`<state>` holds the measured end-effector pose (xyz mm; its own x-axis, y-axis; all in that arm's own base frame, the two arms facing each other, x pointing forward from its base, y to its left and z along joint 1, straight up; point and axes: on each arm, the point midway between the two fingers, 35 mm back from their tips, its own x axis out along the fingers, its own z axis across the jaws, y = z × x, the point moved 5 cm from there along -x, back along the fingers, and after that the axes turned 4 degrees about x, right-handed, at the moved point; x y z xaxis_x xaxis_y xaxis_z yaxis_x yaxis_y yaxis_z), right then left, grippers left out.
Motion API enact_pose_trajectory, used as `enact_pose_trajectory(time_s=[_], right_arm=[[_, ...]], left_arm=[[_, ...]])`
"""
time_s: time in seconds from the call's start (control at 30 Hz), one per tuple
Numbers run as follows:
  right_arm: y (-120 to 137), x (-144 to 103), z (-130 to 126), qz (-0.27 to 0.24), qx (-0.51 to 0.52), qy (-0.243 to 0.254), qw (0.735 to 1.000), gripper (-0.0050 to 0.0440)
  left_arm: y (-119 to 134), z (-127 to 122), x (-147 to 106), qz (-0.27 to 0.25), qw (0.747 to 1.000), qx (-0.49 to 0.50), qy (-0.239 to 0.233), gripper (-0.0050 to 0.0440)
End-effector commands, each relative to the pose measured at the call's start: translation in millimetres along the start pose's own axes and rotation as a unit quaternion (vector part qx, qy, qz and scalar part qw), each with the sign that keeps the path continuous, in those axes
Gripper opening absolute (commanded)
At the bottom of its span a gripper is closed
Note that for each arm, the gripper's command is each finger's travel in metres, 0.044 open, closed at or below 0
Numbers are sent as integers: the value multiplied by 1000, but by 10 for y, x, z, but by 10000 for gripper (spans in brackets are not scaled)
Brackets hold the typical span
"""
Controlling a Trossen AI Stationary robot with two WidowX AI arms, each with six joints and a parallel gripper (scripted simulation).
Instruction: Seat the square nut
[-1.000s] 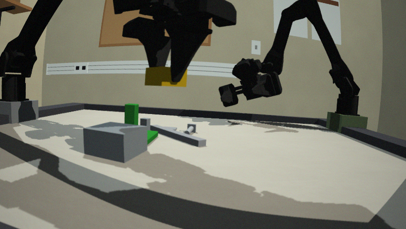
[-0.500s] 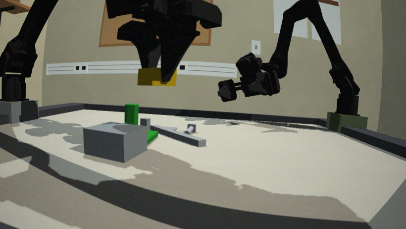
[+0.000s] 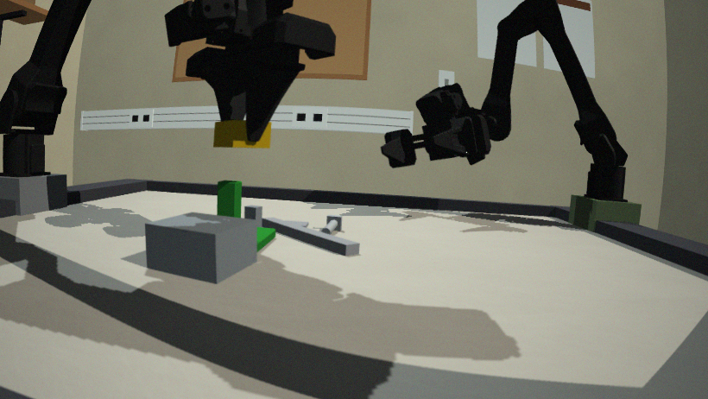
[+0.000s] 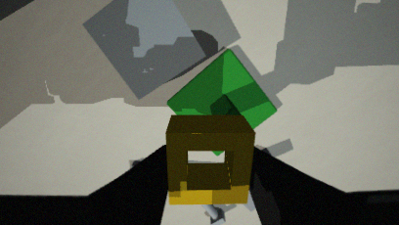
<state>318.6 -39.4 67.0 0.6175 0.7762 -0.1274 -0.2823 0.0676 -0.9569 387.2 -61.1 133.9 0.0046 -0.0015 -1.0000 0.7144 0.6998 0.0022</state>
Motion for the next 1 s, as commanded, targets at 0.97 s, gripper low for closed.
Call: enact_pose_trajectory(time_s=[0.97], right_arm=[[-259,-11,22,-38,-103,7,994,440]], left_arm=[[0,-215,-114,5,935,-355,-14,160]])
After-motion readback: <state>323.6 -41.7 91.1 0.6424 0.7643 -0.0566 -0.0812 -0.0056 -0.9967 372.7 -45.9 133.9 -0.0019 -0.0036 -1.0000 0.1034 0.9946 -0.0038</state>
